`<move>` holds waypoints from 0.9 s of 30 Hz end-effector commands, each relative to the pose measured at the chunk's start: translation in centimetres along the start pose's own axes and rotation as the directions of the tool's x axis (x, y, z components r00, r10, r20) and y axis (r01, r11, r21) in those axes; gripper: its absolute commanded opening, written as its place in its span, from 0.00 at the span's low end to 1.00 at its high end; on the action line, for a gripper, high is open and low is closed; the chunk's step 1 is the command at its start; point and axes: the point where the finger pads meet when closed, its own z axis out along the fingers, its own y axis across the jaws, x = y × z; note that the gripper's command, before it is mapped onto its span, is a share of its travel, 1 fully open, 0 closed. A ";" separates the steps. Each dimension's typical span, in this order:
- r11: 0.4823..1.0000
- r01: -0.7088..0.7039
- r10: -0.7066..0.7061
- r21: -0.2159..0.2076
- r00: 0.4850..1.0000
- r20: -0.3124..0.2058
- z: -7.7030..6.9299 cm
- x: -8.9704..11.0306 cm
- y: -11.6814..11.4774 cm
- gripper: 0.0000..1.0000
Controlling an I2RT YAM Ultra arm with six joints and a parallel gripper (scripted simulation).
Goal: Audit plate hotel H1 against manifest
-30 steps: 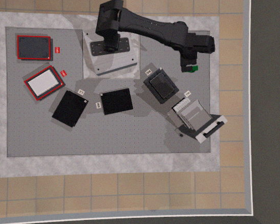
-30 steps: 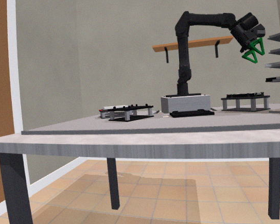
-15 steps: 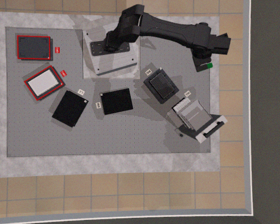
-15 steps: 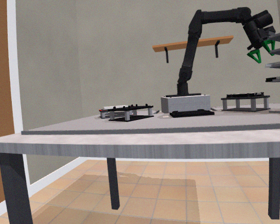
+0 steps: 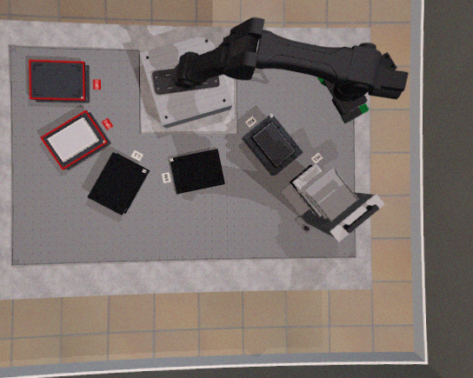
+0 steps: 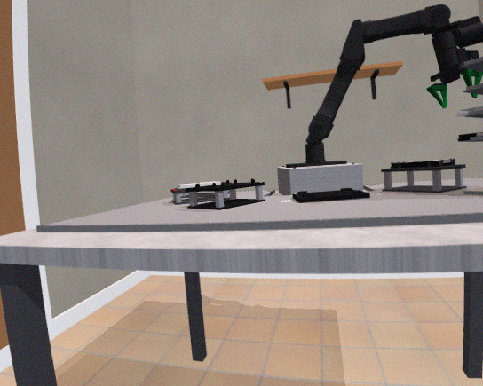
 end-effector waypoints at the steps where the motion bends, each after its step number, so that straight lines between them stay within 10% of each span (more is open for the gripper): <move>1: 0.994 0.092 -0.095 -0.053 0.995 -0.039 -1.1 0.8 0.8 1.00; 27: 0.980 0.163 -0.173 -0.111 0.981 -0.085 -0.7 0.9 0.9 1.00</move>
